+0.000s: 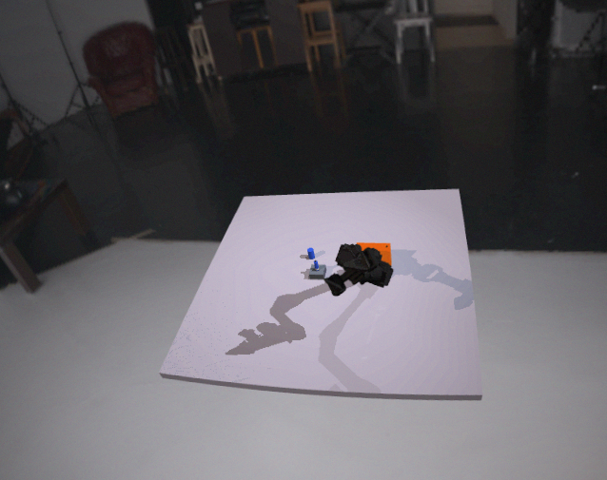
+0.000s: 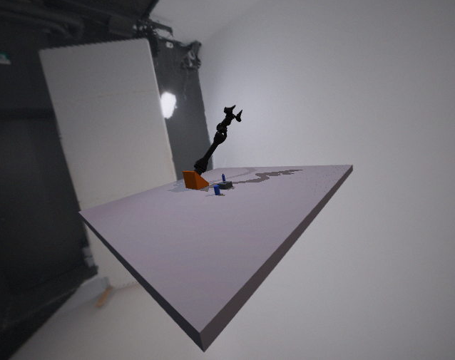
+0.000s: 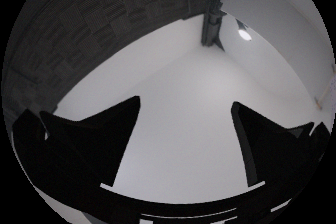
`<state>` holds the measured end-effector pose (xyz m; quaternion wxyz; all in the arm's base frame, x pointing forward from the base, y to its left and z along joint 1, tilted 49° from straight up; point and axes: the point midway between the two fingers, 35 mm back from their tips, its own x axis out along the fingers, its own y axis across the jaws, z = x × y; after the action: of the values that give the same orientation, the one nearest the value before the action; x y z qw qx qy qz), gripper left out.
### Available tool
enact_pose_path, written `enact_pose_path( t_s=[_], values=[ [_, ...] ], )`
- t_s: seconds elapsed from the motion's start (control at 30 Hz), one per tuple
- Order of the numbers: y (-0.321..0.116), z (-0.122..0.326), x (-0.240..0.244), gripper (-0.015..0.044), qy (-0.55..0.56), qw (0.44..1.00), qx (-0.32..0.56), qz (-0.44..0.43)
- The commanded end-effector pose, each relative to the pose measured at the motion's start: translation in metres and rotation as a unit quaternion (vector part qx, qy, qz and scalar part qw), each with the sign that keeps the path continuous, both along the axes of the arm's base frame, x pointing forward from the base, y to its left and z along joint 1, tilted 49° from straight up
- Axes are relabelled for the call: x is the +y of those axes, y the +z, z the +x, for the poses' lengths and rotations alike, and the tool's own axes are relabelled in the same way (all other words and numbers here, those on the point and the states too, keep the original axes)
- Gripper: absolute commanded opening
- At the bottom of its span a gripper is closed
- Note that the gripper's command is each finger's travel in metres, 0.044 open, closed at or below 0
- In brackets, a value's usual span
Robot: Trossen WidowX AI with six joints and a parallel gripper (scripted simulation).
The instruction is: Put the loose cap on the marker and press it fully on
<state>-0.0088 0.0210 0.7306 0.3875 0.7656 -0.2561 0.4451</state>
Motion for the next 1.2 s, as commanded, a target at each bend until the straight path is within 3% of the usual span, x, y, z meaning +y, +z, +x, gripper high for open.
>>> enact_pose_path(
  t_s=[0.0, 0.17, 0.73, 1.17],
  values=[
    [0.0, -0.001, 0.0, 0.0374, -0.001, 1.0, -0.001, 0.0],
    [0.005, -0.02, 0.008, 0.0252, -0.039, 0.998, -0.039, -0.006],
    [0.006, -0.104, 0.113, 0.0252, -0.237, 0.934, -0.247, -0.099],
    [-0.03, -0.097, 0.242, 0.0252, -0.346, 0.83, -0.368, -0.235]
  ],
)
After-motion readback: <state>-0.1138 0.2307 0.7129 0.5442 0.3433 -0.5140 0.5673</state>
